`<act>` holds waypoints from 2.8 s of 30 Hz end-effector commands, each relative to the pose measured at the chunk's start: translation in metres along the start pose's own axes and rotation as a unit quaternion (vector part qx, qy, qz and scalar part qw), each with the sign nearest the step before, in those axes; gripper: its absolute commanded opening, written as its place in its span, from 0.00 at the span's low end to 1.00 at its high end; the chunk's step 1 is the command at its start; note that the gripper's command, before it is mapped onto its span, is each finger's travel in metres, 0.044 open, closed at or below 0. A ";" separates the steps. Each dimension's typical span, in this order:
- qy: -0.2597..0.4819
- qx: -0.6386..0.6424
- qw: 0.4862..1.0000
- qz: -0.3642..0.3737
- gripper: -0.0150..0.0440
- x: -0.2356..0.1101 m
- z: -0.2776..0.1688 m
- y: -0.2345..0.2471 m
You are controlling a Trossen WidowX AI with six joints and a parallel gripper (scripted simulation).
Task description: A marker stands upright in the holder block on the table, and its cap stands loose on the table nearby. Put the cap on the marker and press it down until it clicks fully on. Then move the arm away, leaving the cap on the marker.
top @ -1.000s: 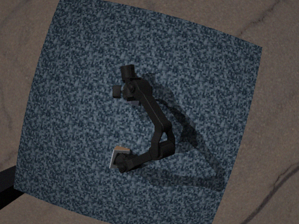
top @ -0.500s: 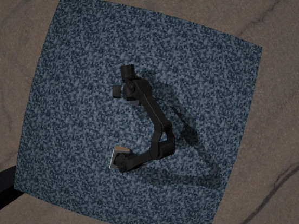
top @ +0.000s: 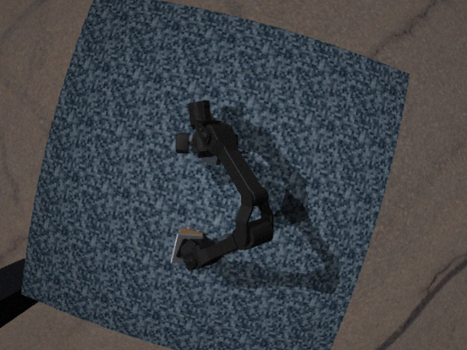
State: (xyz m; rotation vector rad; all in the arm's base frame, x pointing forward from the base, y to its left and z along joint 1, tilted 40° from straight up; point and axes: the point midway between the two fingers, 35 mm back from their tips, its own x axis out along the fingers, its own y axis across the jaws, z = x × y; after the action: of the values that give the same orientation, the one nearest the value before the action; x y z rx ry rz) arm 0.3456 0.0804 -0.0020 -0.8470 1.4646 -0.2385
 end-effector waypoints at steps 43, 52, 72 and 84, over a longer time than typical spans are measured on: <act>0.000 0.000 1.000 0.002 1.00 -0.075 0.001 0.001; 0.003 0.121 0.993 0.001 0.64 -0.102 -0.027 0.000; 0.003 0.121 0.993 0.001 0.25 -0.102 -0.027 0.000; 0.003 0.121 0.993 0.001 0.25 -0.088 -0.027 0.000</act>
State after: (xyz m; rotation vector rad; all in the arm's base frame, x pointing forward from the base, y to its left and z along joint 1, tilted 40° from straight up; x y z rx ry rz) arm 0.3086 0.1313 0.0738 -0.6397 1.4032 -0.4084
